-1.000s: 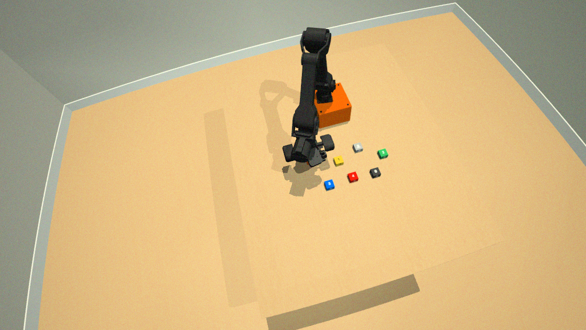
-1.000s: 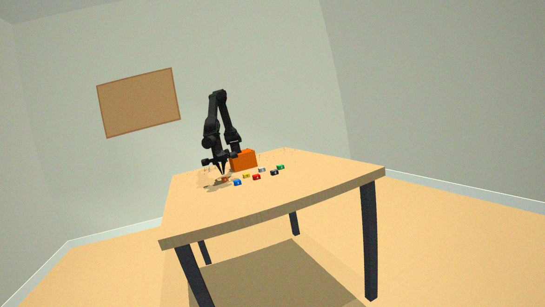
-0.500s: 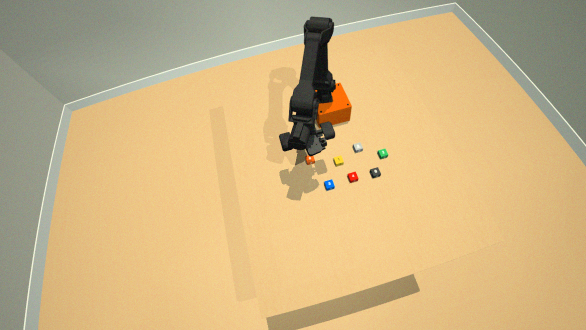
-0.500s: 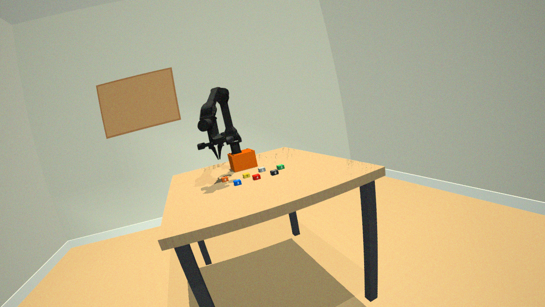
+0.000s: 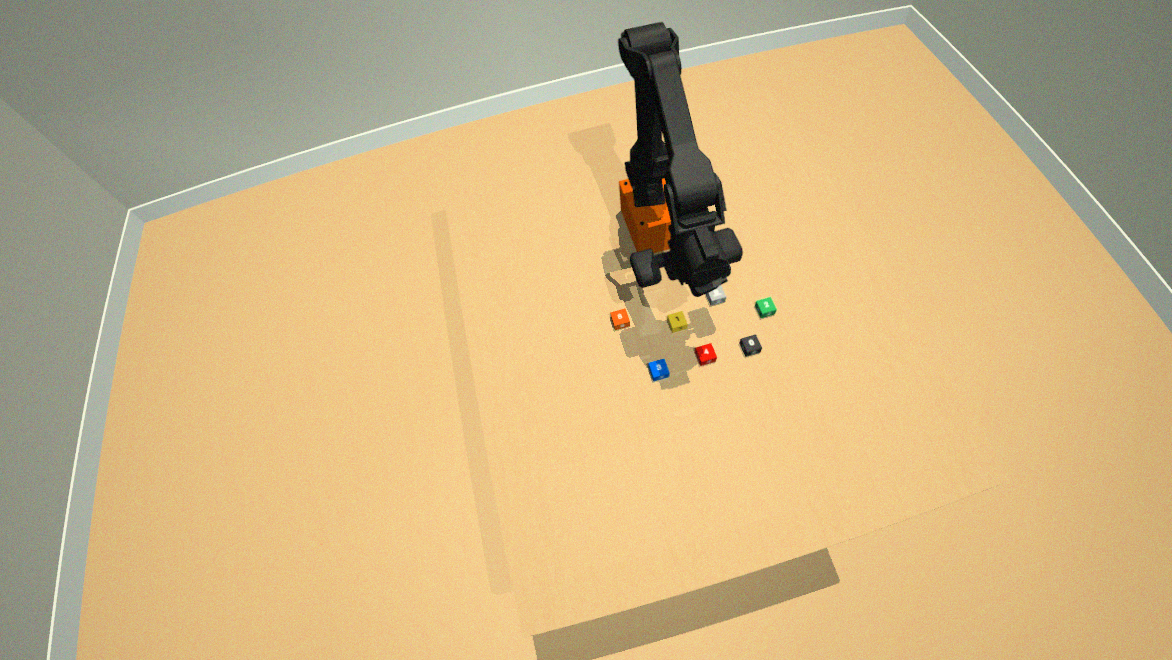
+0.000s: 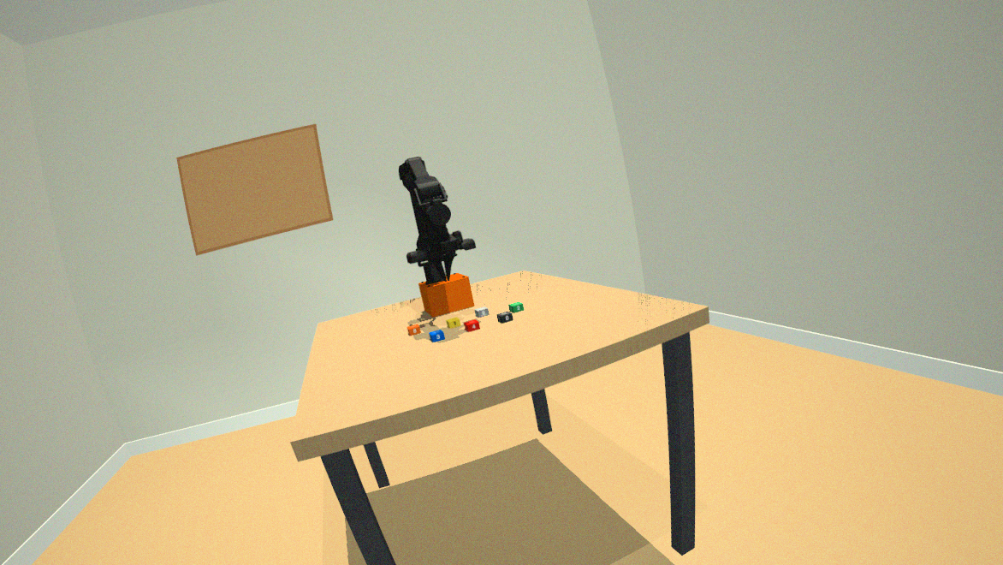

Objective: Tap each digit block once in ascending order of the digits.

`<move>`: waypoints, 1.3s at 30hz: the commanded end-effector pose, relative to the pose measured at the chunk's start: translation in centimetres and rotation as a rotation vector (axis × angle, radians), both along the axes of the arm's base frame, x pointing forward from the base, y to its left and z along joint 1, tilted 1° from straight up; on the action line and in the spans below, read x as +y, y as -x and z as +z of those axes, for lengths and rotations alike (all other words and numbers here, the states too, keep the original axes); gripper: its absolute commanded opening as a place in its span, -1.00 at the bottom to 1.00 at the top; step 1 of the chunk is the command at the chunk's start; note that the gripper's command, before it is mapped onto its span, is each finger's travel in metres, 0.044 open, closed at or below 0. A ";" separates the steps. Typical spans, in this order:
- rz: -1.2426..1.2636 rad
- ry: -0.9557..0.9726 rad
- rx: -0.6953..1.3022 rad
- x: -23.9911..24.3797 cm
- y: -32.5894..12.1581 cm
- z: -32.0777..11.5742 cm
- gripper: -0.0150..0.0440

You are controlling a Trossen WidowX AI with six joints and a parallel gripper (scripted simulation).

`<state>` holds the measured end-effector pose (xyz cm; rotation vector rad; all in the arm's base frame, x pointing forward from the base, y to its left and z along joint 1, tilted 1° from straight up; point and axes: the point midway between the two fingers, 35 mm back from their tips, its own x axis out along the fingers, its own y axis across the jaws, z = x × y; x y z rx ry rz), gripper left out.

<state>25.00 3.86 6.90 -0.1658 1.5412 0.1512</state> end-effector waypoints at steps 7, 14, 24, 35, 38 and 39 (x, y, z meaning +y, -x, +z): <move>-0.003 -0.004 -0.001 7.3 4.4 -0.1 -0.42; 0.011 0.002 0.007 7.4 4.2 -2.9 -0.42; -0.003 -0.004 -0.001 7.2 4.3 -8.2 -0.42; -0.003 -0.004 -0.001 7.3 4.2 -9.7 -0.42; -0.003 -0.004 -0.001 7.2 4.2 -10.2 -0.42; -0.003 -0.004 -0.001 7.2 4.2 -10.4 -0.42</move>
